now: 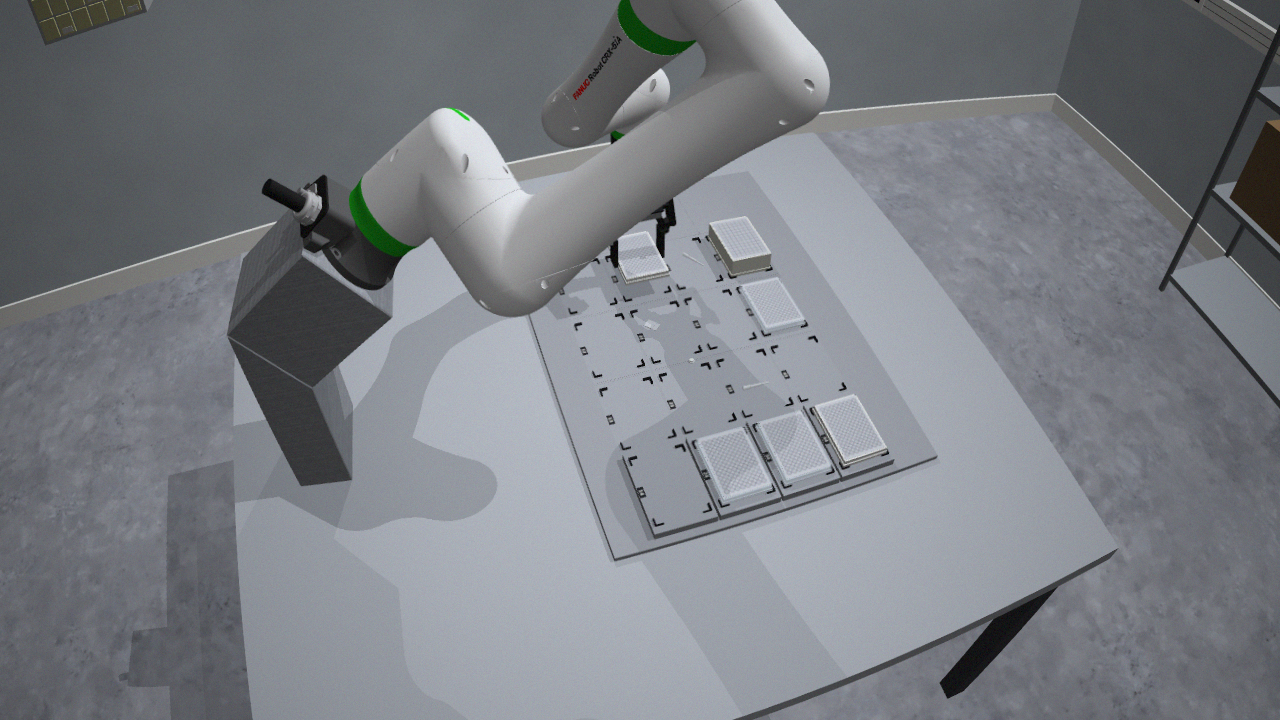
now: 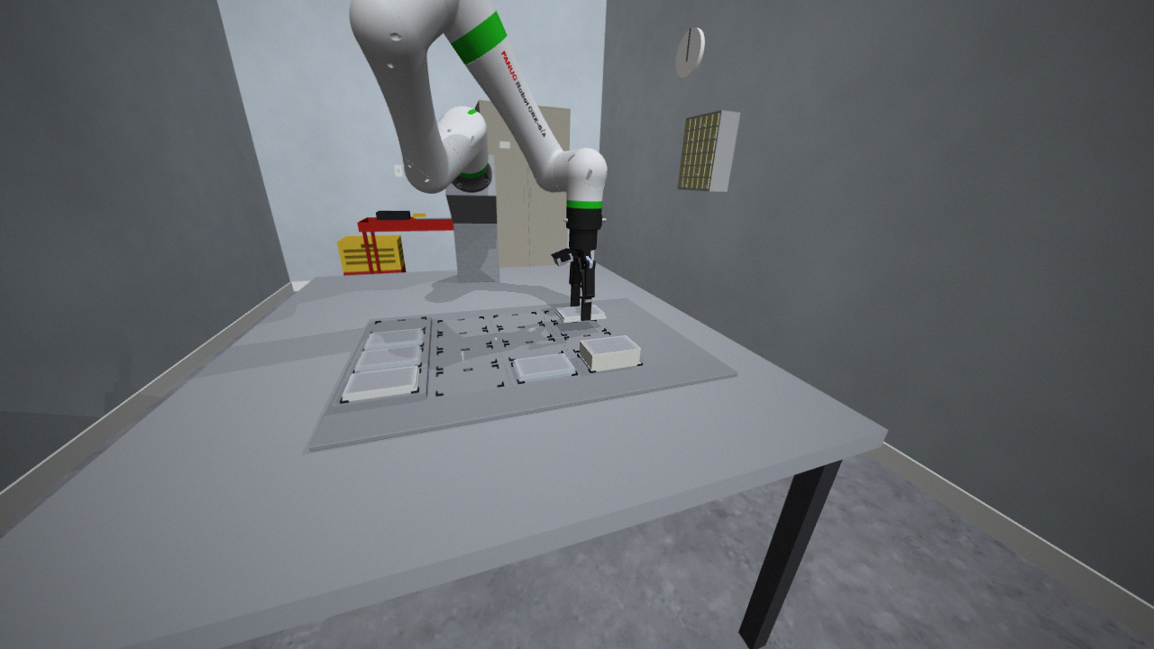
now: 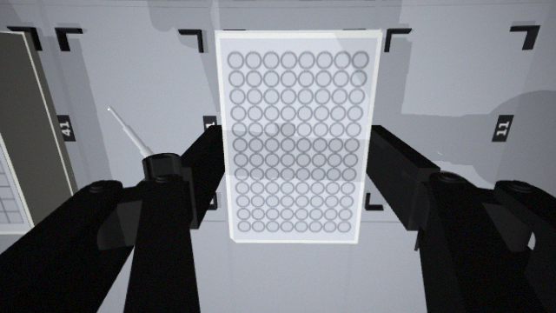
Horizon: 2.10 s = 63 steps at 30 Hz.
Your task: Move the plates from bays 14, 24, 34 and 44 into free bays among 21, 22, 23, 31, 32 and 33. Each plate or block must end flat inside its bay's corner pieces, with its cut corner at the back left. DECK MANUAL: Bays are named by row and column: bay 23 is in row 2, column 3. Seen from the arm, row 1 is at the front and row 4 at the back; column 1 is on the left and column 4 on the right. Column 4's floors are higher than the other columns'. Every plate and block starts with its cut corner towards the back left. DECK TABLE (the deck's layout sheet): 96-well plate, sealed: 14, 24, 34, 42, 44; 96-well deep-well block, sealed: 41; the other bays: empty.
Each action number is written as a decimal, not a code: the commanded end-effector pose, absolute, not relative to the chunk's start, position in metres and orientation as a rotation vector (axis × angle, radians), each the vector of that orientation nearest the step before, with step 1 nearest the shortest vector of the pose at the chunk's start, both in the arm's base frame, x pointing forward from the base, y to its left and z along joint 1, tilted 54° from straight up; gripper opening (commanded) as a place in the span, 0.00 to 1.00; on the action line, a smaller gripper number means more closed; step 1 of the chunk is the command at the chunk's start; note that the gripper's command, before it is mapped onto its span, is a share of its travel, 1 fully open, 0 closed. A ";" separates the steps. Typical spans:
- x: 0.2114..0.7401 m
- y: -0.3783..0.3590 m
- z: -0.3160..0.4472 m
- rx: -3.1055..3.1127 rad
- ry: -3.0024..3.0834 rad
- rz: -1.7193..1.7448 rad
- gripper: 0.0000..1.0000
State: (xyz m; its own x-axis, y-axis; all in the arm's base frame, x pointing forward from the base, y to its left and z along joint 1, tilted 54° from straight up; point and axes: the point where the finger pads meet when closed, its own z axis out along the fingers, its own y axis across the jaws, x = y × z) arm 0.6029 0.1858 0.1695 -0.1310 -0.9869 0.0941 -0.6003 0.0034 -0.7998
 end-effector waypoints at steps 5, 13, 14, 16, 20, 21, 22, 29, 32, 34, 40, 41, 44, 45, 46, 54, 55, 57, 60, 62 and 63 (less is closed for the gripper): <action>0.610 0.185 0.165 -1.631 1.775 -0.988 0.10; 0.616 0.184 0.160 -1.631 1.775 -0.988 0.10; 0.617 0.183 0.159 -1.631 1.775 -0.988 0.10; 0.619 0.183 0.158 -1.631 1.775 -0.988 0.10; 0.621 0.182 0.156 -1.631 1.775 -0.988 0.10; 0.621 0.182 0.156 -1.631 1.775 -0.988 0.10; 0.621 0.182 0.156 -1.631 1.774 -0.988 0.10; 0.621 0.182 0.156 -1.631 1.774 -0.988 0.10; 0.621 0.182 0.156 -1.631 1.774 -0.988 0.10; 0.621 0.182 0.156 -1.631 1.774 -0.988 0.10; 0.621 0.182 0.156 -1.631 1.774 -0.988 0.10; 0.621 0.182 0.156 -1.631 1.774 -0.988 0.10; 0.621 0.182 0.156 -1.631 1.774 -0.988 0.10; 0.621 0.182 0.156 -1.631 1.774 -0.988 0.10; 0.621 0.182 0.156 -1.631 1.774 -0.988 0.10; 0.621 0.182 0.156 -1.631 1.774 -0.988 0.10; 0.621 0.182 0.156 -1.631 1.774 -0.988 0.10; 0.621 0.182 0.156 -1.631 1.774 -0.988 0.10; 0.621 0.182 0.156 -1.631 1.774 -0.988 0.10; 0.621 0.182 0.156 -1.631 1.774 -0.988 0.10; 0.621 0.182 0.156 -1.631 1.774 -0.988 0.10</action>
State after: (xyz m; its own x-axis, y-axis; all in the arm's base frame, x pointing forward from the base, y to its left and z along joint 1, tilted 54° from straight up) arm 0.6211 0.1820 0.1558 -0.1309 -0.9869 0.0940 -0.6000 0.0034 -0.8000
